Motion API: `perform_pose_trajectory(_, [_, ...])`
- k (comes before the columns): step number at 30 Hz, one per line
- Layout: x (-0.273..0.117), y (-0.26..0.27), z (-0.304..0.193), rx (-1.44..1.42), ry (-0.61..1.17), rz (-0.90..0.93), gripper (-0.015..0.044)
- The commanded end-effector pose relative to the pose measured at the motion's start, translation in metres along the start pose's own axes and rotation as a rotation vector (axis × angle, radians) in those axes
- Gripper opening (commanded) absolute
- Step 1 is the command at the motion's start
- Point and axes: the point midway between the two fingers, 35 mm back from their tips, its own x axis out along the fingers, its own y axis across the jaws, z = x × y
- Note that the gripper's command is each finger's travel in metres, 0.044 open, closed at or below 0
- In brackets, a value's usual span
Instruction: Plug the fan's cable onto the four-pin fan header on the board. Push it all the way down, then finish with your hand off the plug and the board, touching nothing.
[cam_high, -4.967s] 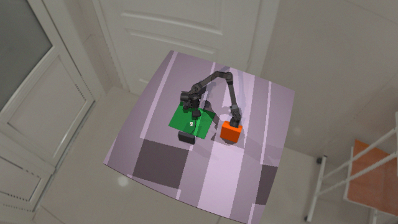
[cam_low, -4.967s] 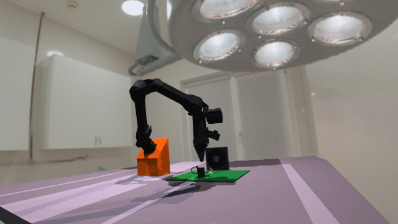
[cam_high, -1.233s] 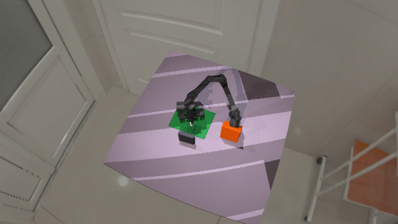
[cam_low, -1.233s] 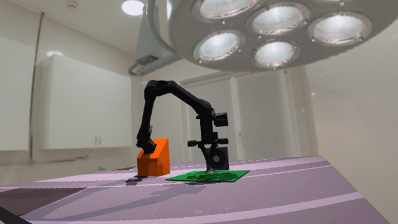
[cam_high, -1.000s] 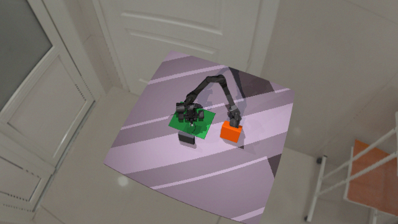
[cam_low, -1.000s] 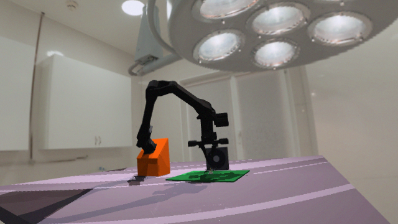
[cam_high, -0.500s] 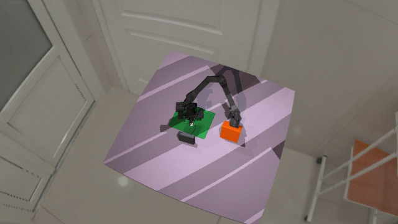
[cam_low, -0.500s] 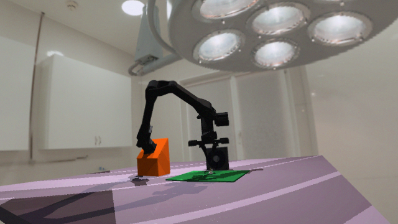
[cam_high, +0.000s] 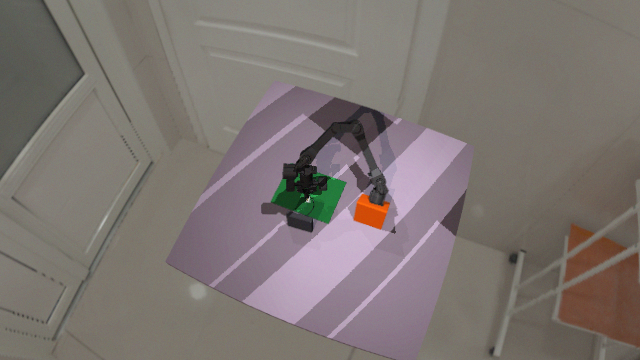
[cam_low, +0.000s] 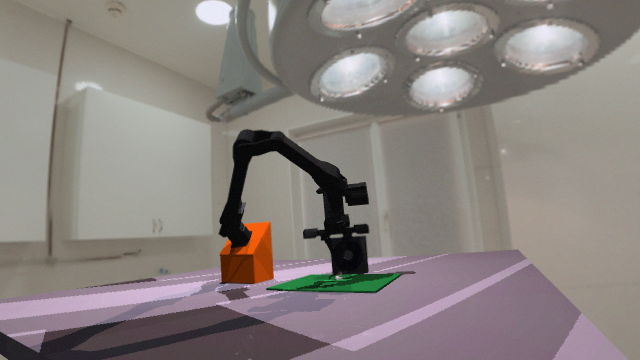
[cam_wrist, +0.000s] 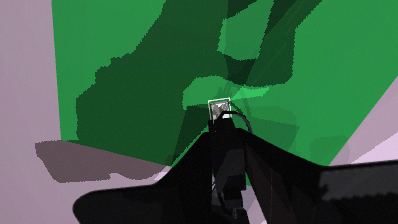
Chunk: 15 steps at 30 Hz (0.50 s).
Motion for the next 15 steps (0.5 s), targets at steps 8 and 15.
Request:
perform_pose_trajectory(8, [0.0124, -0.0032, 0.0001, -0.008, -0.003, -0.011, 0.0000])
perform_pose_trajectory(15, [0.0125, -0.0019, 0.0002, -0.007, -0.003, -0.011, 0.0000])
